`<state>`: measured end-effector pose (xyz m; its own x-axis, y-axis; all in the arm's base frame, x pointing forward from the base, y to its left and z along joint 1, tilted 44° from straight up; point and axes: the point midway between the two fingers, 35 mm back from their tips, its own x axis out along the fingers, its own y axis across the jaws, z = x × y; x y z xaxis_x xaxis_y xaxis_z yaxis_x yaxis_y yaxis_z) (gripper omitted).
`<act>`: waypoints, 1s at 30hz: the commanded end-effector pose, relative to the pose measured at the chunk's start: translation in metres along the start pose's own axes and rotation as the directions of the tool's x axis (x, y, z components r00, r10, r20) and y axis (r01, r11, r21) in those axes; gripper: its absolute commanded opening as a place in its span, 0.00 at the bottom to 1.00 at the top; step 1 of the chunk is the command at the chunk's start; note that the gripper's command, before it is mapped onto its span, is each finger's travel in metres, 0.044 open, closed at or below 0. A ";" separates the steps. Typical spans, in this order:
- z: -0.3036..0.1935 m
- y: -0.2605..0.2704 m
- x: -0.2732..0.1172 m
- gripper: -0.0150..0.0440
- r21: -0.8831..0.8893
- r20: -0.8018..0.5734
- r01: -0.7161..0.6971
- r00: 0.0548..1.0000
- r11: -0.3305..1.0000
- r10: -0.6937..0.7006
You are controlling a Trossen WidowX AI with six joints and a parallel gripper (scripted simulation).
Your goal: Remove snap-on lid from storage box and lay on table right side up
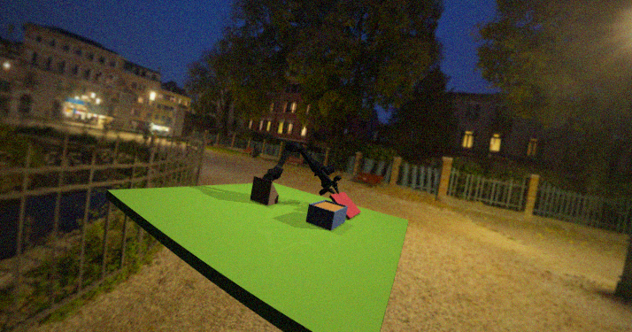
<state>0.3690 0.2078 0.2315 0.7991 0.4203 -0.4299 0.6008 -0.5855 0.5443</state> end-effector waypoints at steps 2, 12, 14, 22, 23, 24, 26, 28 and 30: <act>0.007 -0.017 0.009 0.25 -0.003 0.017 0.040 0.999 0.999 -0.040; 0.007 -0.023 0.014 0.25 -0.003 0.017 0.040 0.999 0.999 -0.040; 0.007 -0.025 0.015 0.25 -0.003 0.017 0.040 0.999 0.999 -0.040; 0.007 -0.030 0.019 0.25 -0.002 0.016 0.040 0.999 0.999 -0.040; 0.007 -0.030 0.019 0.25 -0.002 0.016 0.040 0.999 0.999 -0.040; 0.007 -0.031 0.020 0.25 -0.002 0.016 0.040 0.999 0.999 -0.040; 0.007 -0.032 0.021 0.25 -0.002 0.016 0.040 0.999 0.999 -0.040; 0.007 -0.033 0.022 0.25 -0.002 0.016 0.040 0.999 0.999 -0.040; 0.007 -0.035 0.023 0.25 -0.002 0.016 0.040 0.999 0.999 -0.040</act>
<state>0.3688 0.2266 0.2144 0.7953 0.4270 -0.4302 0.6059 -0.5827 0.5416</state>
